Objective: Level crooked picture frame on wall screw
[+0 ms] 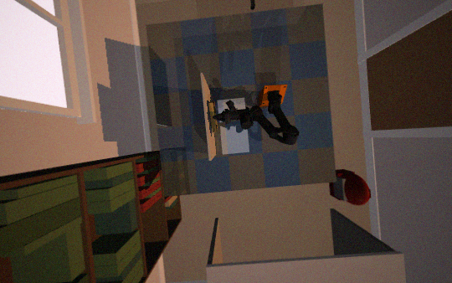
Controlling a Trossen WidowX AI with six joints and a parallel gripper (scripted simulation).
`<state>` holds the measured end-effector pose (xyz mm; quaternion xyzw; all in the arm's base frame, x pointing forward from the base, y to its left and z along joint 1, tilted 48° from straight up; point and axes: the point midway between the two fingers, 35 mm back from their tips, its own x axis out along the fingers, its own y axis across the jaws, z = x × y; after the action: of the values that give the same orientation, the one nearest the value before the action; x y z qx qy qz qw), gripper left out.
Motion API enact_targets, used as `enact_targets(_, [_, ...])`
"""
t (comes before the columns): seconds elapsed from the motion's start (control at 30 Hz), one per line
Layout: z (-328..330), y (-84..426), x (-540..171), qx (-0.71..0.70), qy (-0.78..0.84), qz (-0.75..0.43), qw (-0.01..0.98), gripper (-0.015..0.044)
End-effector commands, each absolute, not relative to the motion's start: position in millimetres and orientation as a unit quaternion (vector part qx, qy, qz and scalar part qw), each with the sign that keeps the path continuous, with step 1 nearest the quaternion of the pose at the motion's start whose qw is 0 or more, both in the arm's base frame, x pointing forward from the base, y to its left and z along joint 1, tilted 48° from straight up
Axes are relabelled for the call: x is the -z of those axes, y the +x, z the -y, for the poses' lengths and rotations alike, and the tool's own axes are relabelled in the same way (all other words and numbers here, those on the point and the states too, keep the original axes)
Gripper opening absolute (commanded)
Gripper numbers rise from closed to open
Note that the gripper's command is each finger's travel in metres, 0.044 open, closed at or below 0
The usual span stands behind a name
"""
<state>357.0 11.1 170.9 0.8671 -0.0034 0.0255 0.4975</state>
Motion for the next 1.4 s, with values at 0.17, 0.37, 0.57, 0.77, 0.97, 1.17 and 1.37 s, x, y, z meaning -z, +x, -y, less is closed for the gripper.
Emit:
enact_targets(0.17, [-11.2,357.0,-169.8,-0.026,0.867,0.007,0.498,0.0000])
enact_targets(0.37, [-12.3,357.1,-168.1,-0.026,0.867,0.007,0.498,0.0000])
enact_targets(0.57, [-13.4,357.1,-166.4,-0.026,0.867,0.007,0.498,0.0000])
enact_targets(0.77, [-14.3,357.2,-166.1,-0.027,0.867,0.004,0.497,0.0000])
enact_targets(0.97, [-14.4,357.3,-166.3,-0.027,0.867,0.004,0.497,0.0000])
enact_targets(1.17, [-14.6,357.3,-165.3,-0.026,0.869,0.004,0.495,0.0000])
enact_targets(1.37, [-14.6,357.3,-165.3,-0.027,0.877,0.004,0.480,0.0000])
